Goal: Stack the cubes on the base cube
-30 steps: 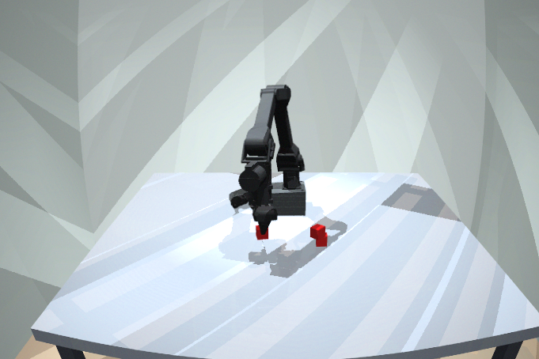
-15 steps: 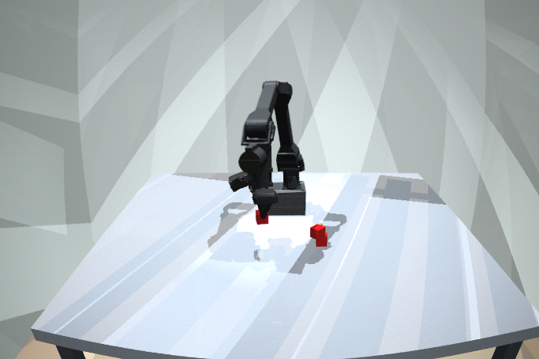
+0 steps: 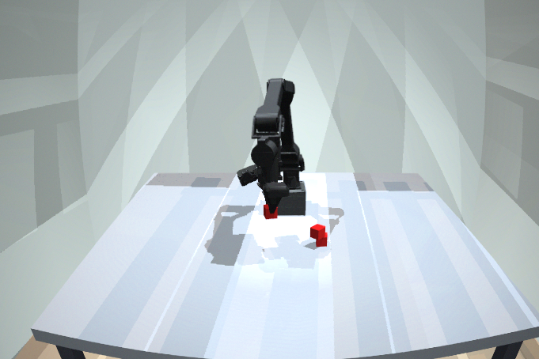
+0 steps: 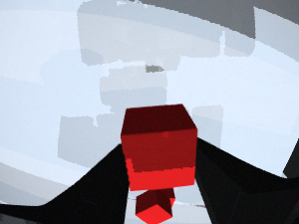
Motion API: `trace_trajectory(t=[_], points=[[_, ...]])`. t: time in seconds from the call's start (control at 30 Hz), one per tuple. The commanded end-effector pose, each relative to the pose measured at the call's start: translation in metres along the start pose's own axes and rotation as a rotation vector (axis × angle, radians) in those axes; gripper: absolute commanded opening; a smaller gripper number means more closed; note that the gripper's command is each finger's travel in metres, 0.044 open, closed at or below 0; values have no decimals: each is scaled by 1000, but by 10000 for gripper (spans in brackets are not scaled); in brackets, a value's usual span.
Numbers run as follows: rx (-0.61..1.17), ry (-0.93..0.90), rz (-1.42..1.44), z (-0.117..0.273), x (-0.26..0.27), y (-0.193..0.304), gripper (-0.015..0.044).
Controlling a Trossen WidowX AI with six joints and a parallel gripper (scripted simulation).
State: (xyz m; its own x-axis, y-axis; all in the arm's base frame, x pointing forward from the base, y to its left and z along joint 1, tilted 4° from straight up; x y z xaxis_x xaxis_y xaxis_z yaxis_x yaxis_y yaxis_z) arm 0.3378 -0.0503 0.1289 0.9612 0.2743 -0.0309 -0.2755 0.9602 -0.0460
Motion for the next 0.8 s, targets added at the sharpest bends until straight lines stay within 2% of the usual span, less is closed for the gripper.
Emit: trace_trajectory(t=[0.0,0.77], points=[[3,6,30,-2,1,13,105],[10,3,226,-6,8,86,105]])
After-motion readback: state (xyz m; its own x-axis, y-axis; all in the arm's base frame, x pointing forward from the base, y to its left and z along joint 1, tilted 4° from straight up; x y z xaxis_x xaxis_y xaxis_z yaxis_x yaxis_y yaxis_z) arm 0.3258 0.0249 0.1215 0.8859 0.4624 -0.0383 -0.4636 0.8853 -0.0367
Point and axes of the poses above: the point midway between the two fingers, 35 mm back from their tips, its own z axis back along the fingers, its own x axis across the jaws, y = z × x, the point moved 6 cm from there along z, back along the fingers, and after that the axes turned 1 degree about z, right-handed, at the moved point
